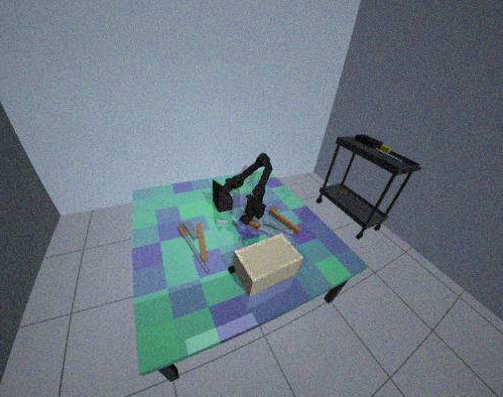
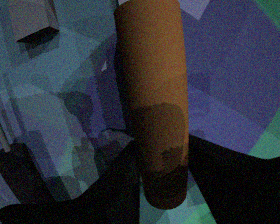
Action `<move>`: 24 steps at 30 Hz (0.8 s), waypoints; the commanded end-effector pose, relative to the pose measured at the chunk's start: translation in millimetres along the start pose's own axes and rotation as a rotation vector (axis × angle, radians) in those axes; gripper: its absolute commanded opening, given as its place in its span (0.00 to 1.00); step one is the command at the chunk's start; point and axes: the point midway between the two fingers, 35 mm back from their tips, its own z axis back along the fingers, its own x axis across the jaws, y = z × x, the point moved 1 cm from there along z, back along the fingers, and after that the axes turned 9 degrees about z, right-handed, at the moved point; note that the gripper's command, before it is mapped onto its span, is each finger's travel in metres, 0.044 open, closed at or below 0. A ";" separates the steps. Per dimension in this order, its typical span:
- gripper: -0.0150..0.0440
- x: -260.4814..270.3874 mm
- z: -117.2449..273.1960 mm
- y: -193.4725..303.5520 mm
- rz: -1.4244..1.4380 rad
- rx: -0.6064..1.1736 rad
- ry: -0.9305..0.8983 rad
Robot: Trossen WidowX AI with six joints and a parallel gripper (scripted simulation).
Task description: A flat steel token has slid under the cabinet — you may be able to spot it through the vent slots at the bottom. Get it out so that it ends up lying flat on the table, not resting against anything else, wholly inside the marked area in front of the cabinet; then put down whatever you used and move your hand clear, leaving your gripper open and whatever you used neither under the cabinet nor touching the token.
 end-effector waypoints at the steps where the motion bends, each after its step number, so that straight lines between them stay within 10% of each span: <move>1: 0.25 3.9 1.4 -3.2 0.004 -0.006 0.002; 24: 0.25 27.6 1.5 -17.1 0.004 -0.007 0.001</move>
